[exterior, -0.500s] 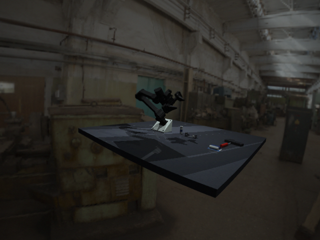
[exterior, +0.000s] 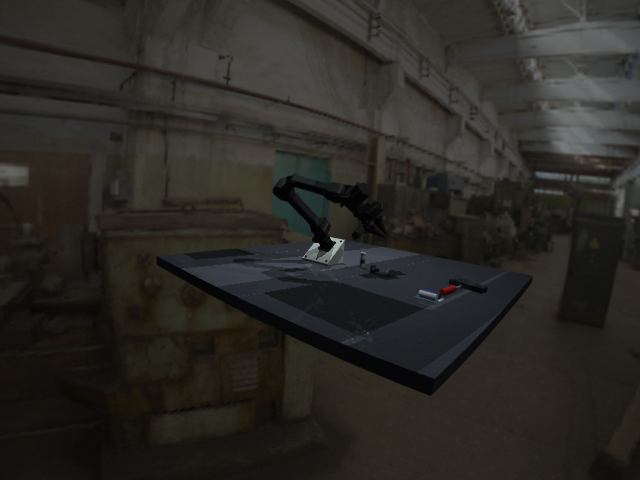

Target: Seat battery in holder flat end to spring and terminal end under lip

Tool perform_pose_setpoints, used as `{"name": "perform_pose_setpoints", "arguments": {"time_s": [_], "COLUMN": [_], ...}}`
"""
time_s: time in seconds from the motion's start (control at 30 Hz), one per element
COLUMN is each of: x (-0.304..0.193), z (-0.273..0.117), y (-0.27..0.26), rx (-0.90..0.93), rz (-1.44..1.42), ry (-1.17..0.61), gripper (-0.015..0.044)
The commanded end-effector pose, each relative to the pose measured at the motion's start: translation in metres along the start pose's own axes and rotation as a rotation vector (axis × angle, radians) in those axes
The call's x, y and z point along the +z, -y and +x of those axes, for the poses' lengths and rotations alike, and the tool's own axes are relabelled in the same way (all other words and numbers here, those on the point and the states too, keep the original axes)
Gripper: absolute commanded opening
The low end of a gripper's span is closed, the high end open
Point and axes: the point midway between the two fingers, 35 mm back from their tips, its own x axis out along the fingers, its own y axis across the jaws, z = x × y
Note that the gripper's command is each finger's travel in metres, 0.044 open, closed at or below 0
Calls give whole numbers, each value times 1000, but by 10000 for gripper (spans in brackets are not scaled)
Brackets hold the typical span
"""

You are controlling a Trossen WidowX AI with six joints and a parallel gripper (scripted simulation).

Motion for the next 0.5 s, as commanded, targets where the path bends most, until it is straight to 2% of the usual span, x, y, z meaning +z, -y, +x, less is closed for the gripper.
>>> {"name": "perform_pose_setpoints", "arguments": {"time_s": [0.0,0.13,0.2,0.47], "x": [-80,-126,-135,-137], "z": [4,-19,-33,-37], "y": [-5,7,13,15], "rx": [-221,-493,-613,-654], "rz": [-120,-320,-419,-455], "ry": [-346,-541,-582,-590], "gripper": [0,0,0,0]}}
